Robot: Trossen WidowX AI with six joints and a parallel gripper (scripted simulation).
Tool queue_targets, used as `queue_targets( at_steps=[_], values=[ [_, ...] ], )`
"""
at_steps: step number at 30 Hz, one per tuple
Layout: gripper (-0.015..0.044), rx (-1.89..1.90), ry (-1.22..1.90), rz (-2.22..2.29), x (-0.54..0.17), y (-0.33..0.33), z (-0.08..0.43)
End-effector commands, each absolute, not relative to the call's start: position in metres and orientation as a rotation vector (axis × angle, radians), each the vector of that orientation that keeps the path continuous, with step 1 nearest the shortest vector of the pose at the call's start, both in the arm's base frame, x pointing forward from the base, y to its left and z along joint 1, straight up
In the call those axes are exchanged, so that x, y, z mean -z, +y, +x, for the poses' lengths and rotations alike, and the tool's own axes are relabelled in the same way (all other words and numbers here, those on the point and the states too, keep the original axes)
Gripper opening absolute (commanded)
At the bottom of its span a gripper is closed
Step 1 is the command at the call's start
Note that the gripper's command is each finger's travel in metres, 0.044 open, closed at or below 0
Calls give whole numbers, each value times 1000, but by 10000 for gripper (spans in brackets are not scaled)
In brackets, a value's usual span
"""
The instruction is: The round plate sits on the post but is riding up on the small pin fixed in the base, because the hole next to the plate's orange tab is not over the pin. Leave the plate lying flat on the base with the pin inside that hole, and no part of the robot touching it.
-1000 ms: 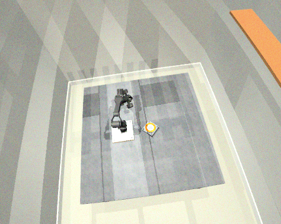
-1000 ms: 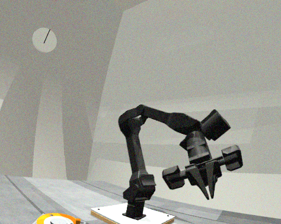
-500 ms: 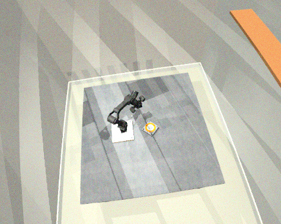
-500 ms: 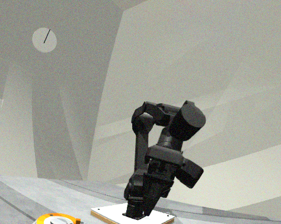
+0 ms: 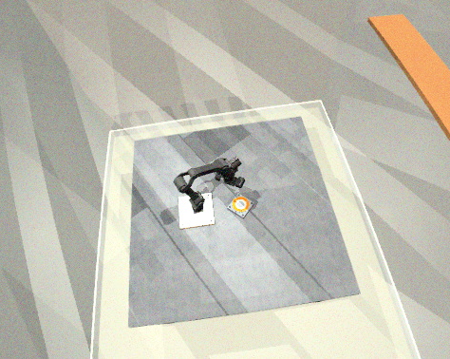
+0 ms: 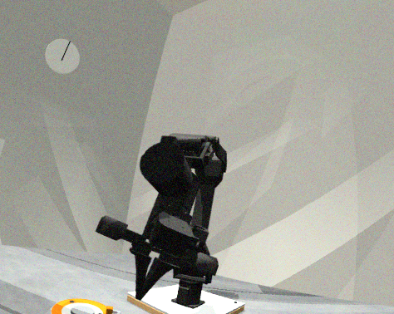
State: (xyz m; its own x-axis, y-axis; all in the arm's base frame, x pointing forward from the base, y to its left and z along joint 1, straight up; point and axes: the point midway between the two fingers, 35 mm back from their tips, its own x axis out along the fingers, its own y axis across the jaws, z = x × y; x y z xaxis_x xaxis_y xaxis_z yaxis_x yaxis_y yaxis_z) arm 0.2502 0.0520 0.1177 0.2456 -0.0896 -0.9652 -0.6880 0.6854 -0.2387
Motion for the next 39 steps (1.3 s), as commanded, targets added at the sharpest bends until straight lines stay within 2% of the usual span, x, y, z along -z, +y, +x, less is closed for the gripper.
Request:
queue_targets(
  at_steps=[1,20,31,39],
  values=[
    [0,50,1525,35,-112,-9,248],
    [0,104,1539,109,-111,-14,248],
    [0,103,1539,109,-66,-13,250],
    [0,104,1539,109,-64,-14,249]
  ],
)
